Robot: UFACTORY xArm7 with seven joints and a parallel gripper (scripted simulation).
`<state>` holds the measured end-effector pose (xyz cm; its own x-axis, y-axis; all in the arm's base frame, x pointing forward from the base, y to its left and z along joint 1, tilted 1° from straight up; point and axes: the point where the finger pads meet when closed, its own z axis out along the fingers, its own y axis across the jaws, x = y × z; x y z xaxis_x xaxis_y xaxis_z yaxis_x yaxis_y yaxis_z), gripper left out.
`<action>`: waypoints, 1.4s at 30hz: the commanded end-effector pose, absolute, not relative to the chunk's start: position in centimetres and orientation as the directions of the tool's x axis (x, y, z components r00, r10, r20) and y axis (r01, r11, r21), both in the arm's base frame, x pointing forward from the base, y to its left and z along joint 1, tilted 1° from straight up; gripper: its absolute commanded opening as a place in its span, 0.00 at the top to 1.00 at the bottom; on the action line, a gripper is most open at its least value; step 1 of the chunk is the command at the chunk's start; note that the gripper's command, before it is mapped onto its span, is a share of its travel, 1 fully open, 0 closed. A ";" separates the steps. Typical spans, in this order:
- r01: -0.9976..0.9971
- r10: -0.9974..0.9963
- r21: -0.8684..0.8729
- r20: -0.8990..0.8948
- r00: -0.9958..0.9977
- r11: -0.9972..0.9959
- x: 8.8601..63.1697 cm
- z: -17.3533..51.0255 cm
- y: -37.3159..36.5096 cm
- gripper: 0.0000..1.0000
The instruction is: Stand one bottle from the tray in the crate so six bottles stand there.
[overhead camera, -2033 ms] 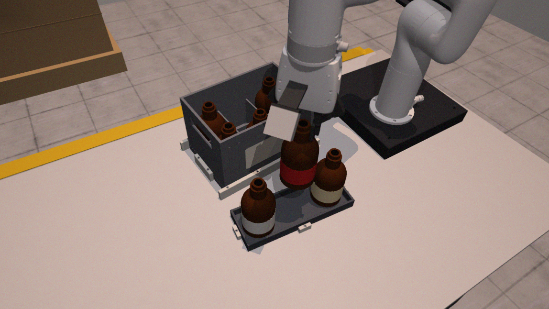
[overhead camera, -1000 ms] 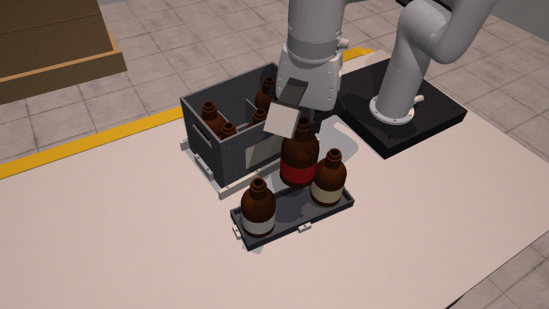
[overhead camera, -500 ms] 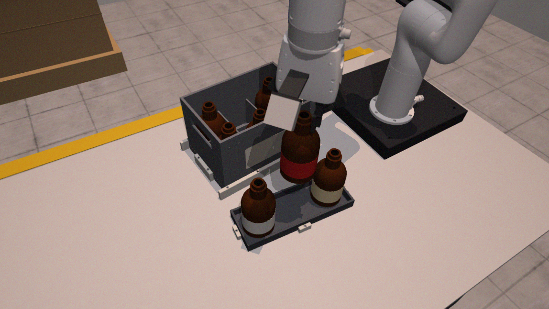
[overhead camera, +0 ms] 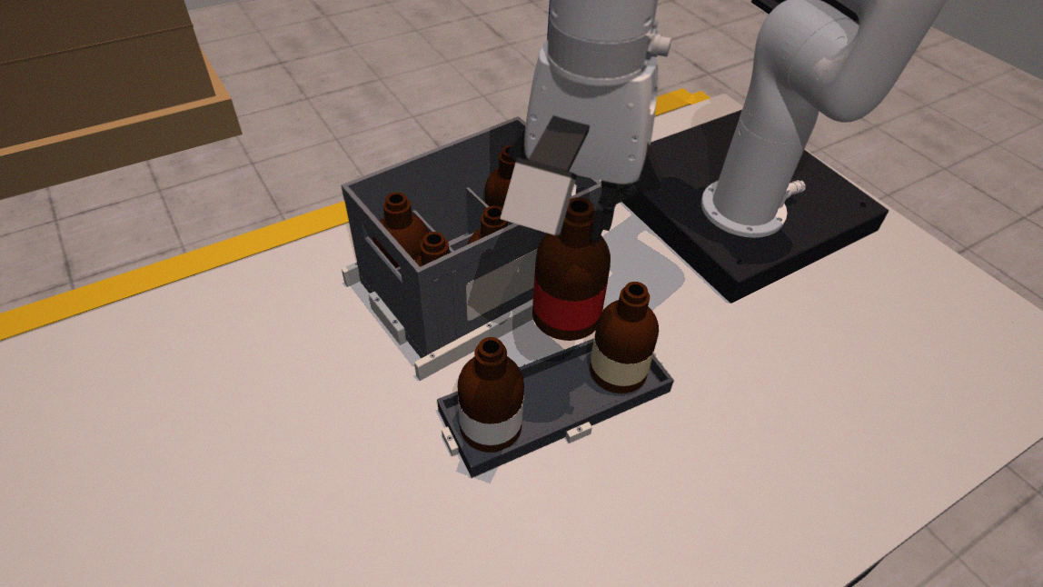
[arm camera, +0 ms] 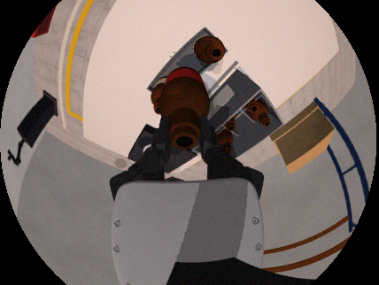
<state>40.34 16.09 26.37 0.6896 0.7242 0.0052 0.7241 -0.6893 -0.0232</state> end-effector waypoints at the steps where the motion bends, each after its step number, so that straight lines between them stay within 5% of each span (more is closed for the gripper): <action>1: 0.724 0.724 -0.021 0.009 0.690 -0.689 40.4 26.8 16.1 1.00; 42: 0.724 0.724 -0.021 0.009 0.690 -0.689 40.4 27.8 16.1 1.00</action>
